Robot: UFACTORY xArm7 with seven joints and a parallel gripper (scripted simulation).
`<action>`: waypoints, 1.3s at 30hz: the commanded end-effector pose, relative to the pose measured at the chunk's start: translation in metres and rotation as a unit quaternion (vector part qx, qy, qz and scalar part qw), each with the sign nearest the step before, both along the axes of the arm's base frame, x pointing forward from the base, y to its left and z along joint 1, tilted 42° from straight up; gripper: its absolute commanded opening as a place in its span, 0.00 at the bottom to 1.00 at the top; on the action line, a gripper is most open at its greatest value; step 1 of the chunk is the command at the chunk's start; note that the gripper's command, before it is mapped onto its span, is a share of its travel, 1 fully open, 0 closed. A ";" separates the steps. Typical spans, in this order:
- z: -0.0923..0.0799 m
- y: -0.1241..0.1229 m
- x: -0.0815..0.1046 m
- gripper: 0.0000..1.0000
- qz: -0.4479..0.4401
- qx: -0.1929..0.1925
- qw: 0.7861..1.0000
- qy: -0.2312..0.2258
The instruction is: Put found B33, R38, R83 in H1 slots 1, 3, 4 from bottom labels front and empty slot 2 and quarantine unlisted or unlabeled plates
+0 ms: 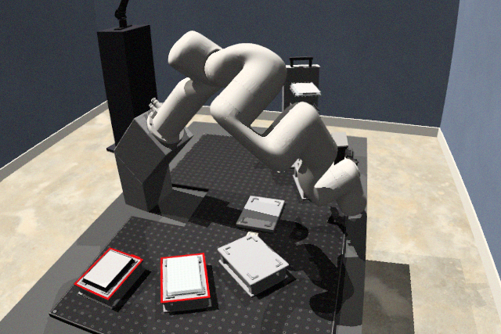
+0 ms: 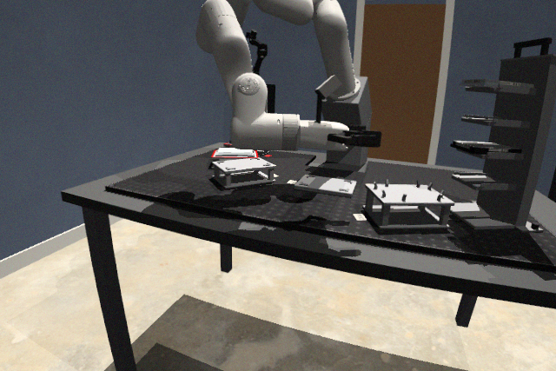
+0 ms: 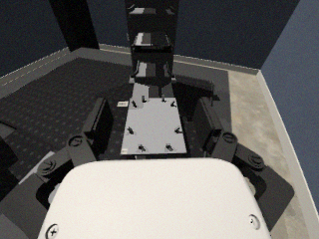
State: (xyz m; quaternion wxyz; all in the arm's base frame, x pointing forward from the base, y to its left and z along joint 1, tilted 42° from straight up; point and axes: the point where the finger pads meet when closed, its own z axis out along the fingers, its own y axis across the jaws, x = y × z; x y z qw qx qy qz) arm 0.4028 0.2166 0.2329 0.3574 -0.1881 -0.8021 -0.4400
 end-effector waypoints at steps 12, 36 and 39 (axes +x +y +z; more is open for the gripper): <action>-0.006 0.016 -0.007 1.00 0.001 0.000 1.000 -0.001; -0.025 0.061 -0.029 1.00 0.001 0.000 1.000 -0.001; -0.028 0.068 -0.033 1.00 0.001 0.000 1.000 -0.001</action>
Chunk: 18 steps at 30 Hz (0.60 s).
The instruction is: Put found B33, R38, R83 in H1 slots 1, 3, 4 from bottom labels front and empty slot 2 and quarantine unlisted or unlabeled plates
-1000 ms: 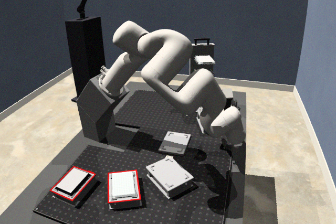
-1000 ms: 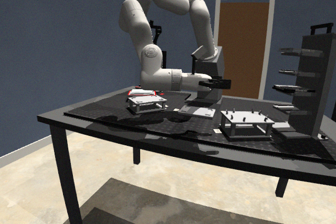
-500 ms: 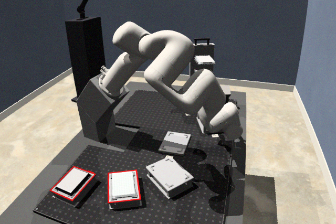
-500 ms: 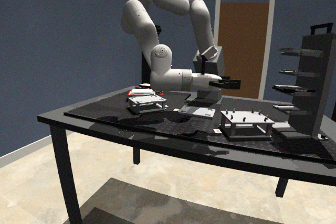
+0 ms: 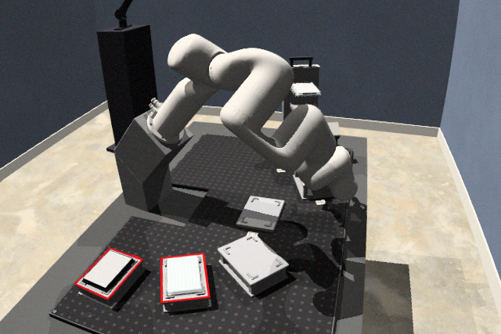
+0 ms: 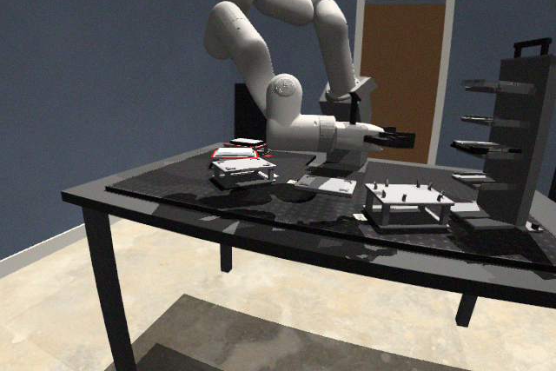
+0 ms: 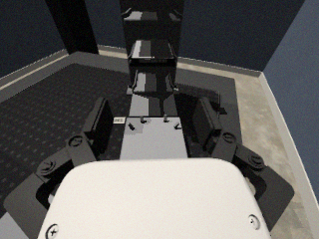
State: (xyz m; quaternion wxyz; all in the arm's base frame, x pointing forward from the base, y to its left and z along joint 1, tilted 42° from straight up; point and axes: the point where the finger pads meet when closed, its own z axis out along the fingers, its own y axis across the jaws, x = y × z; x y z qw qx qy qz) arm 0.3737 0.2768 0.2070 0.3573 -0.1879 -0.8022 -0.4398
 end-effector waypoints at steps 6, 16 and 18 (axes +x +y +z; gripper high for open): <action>-0.008 0.021 -0.010 1.00 0.001 0.000 1.000 -0.001; -0.016 0.039 -0.019 1.00 0.001 0.000 1.000 -0.001; -0.017 0.043 -0.021 1.00 0.001 0.000 1.000 -0.001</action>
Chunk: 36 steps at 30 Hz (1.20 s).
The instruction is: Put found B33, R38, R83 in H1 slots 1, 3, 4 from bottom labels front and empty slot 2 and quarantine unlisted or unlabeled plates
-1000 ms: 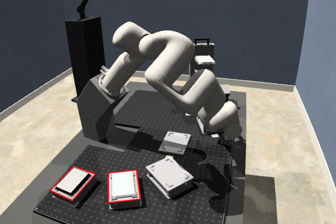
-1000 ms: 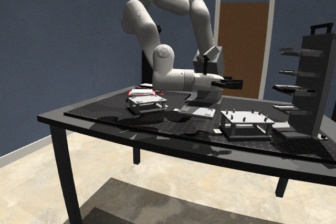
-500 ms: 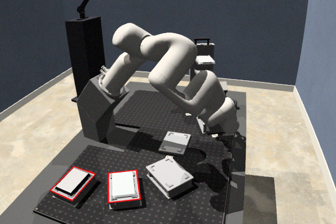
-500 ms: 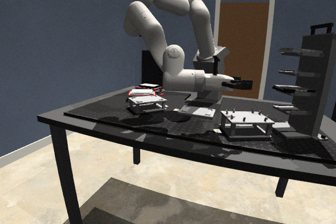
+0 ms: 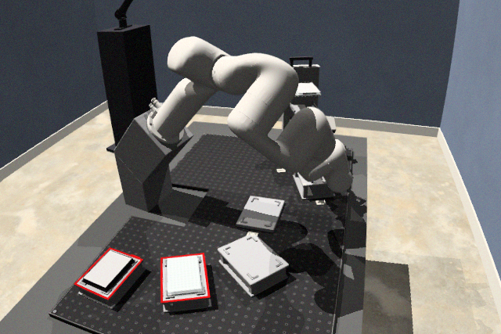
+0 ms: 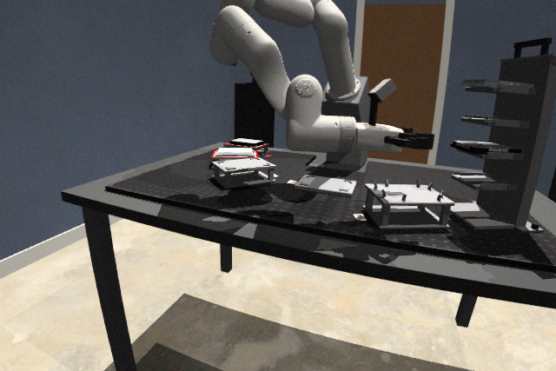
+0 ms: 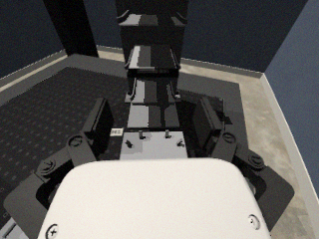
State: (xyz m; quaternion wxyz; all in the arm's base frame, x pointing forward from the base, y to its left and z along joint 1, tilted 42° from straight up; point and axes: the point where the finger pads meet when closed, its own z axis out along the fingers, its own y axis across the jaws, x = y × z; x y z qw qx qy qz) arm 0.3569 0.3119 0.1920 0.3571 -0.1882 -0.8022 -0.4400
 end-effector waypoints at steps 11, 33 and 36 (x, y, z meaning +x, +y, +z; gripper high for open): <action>-0.007 0.019 -0.009 1.00 0.001 0.000 1.000 -0.001; -0.013 0.034 -0.017 1.00 0.001 0.000 1.000 -0.001; -0.015 0.038 -0.019 1.00 0.001 0.000 1.000 -0.001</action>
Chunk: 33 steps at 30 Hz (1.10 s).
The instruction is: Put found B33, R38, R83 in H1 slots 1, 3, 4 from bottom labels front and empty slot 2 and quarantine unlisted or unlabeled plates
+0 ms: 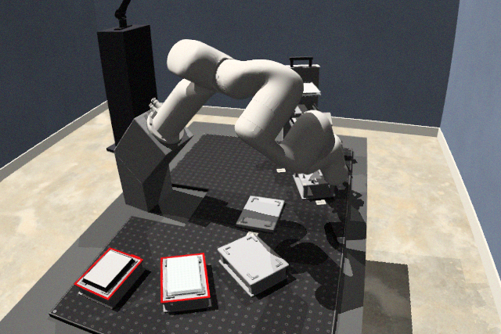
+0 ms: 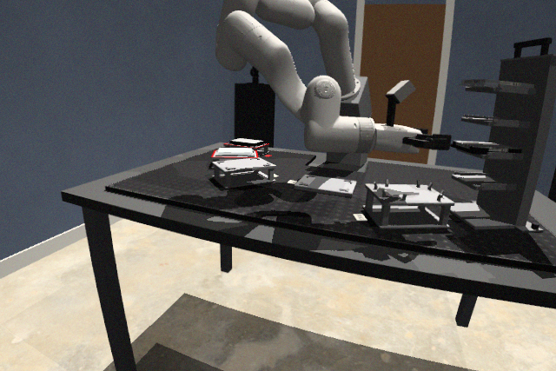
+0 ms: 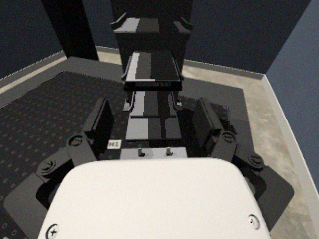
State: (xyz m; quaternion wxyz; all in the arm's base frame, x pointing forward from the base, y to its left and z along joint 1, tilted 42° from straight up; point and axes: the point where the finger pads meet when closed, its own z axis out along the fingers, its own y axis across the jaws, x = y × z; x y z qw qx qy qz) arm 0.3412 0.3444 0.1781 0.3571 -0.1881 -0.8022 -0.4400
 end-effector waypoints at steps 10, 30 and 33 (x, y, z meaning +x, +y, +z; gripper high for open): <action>-0.007 0.018 -0.009 1.00 0.001 0.000 1.000 -0.001; -0.017 0.042 -0.021 1.00 0.001 0.001 1.000 -0.001; -0.018 0.045 -0.022 1.00 0.001 0.001 1.000 -0.001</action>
